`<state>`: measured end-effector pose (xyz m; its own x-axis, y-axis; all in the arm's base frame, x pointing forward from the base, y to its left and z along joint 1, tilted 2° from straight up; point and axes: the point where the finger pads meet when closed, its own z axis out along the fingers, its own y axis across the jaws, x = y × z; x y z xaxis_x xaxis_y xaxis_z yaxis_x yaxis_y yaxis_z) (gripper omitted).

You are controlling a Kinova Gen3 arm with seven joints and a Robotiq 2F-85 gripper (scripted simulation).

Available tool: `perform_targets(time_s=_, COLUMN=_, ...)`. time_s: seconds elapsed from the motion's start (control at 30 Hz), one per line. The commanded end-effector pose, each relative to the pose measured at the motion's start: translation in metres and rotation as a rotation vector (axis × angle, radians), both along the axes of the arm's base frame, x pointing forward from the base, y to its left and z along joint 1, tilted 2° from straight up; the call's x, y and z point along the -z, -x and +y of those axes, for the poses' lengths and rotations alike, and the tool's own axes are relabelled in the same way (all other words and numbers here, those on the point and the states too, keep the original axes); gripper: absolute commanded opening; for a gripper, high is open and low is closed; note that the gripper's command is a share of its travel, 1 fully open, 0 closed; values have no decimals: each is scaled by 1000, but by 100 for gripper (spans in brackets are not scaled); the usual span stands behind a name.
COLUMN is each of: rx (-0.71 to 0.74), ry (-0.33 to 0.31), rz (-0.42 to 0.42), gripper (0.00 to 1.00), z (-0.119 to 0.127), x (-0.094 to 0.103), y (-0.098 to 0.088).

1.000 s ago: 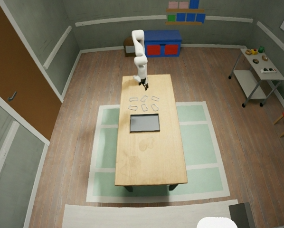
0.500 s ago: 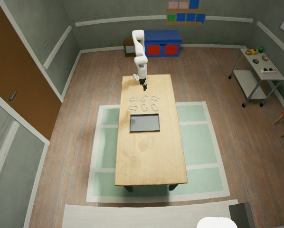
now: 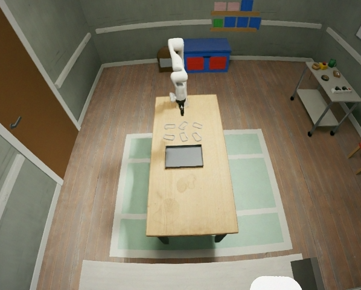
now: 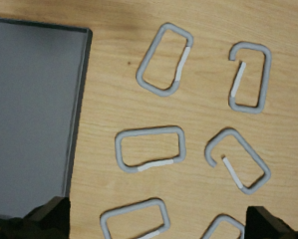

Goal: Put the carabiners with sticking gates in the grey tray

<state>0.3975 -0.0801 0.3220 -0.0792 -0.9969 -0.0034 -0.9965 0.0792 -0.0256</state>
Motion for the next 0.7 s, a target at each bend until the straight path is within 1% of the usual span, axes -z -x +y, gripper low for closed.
perform_targets(time_s=0.0, rx=279, ry=-4, rz=-2, gripper=100, z=-2, x=-1, y=0)
perform_targets(time_s=0.03, rx=305, ry=-4, rz=-2, gripper=100, z=-2, x=-1, y=0)
perform_targets(time_s=0.4, rx=305, ry=-4, rz=-2, gripper=100, z=-2, x=-1, y=0)
perform_targets(time_s=0.43, rx=537, ry=-11, rz=-2, gripper=100, z=-3, x=-1, y=1)
perform_targets(time_s=0.67, rx=537, ry=-11, rz=-2, gripper=100, z=-3, x=-1, y=1)
